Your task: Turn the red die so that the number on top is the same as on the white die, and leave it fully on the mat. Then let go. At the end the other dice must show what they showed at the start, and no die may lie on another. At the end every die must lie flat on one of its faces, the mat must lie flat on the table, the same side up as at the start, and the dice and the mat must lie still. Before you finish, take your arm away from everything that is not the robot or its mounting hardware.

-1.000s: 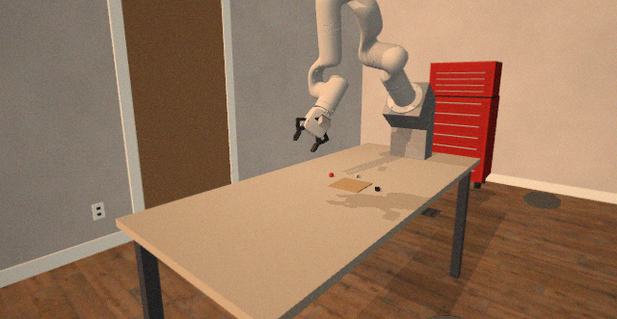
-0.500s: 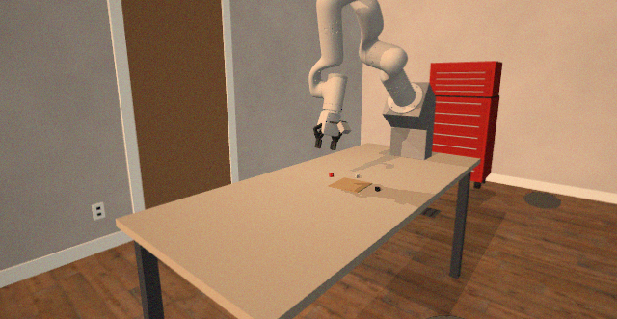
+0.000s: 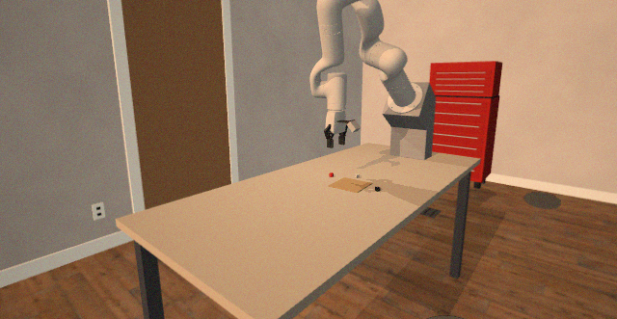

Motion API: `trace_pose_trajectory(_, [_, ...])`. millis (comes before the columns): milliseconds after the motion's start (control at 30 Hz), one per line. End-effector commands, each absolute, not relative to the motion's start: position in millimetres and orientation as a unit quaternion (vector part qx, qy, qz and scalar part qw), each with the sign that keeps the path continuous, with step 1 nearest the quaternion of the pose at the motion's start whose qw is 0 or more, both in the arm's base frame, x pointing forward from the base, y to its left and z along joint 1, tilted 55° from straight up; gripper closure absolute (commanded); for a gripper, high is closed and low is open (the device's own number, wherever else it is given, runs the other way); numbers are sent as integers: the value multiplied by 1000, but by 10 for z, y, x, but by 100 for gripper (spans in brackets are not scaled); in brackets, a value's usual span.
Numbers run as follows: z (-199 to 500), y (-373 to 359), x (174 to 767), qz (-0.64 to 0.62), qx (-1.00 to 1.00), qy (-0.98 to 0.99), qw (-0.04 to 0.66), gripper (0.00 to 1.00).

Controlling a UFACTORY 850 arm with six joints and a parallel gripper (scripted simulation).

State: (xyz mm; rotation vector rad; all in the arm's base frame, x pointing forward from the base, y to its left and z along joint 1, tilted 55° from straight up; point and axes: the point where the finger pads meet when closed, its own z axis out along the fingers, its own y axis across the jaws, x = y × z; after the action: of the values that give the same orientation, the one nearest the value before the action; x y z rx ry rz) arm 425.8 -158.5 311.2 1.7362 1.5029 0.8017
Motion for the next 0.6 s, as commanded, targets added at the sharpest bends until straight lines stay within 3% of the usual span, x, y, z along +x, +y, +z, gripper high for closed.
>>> trace_pose_trajectory(0, [3109,-1585,4254,309,669,581,346,0])
trace_pose_trajectory(567, [2992,-1609,4421,309,669,581,346,0])
